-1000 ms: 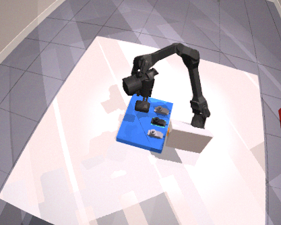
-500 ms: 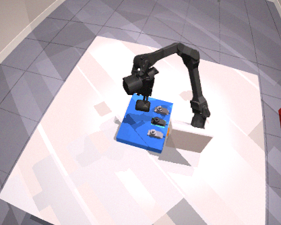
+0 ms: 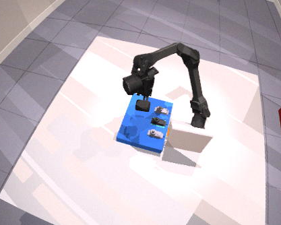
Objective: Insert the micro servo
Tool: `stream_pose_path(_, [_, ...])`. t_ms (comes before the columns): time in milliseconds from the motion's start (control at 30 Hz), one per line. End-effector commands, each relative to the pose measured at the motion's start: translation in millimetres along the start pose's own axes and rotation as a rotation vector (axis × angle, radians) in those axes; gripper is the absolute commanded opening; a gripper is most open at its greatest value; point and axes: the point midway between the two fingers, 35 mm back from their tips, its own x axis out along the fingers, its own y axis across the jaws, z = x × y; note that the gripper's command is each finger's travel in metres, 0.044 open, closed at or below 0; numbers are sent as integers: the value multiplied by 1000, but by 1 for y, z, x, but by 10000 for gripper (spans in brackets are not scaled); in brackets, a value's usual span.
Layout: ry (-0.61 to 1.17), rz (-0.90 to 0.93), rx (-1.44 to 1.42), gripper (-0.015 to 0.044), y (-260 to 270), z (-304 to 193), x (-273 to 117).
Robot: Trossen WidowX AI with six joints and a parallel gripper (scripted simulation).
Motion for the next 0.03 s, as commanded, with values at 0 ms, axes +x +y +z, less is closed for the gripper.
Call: stream_pose_path(0, [4,2,-4,440,0,-1,0])
